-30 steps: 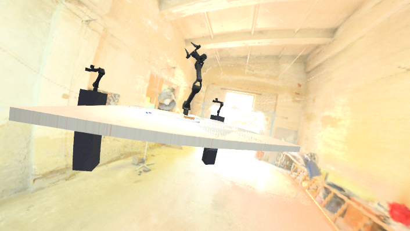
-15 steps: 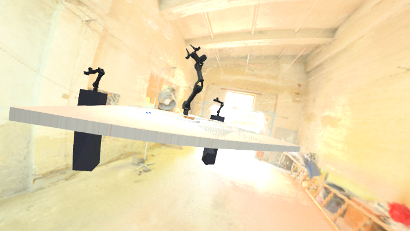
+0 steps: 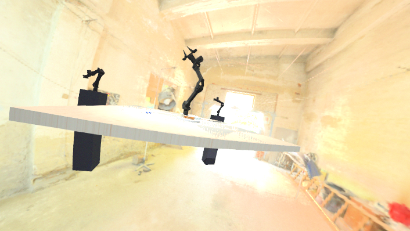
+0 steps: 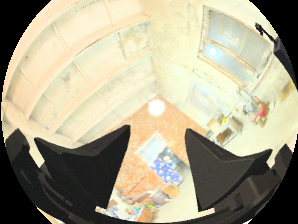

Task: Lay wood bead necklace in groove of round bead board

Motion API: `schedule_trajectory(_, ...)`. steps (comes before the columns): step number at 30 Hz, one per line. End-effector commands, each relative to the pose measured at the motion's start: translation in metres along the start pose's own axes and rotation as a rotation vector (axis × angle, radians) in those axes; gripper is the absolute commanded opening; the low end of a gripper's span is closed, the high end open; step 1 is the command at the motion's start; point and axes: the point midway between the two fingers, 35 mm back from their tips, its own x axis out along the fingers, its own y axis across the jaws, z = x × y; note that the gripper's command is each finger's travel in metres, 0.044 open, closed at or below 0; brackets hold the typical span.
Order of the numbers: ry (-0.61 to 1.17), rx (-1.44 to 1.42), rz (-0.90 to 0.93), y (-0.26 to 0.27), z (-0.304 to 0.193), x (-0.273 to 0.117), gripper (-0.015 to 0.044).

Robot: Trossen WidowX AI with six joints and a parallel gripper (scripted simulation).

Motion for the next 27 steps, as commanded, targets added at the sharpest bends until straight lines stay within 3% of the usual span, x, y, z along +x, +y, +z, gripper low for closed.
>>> schedule_trajectory(1, -0.002, 0.009, -0.006, -0.015, 0.012, 0.004, 0.025)
schedule_trajectory(27, 0.099, 0.014, -0.104, -0.11, 0.017, 0.04, 0.025)
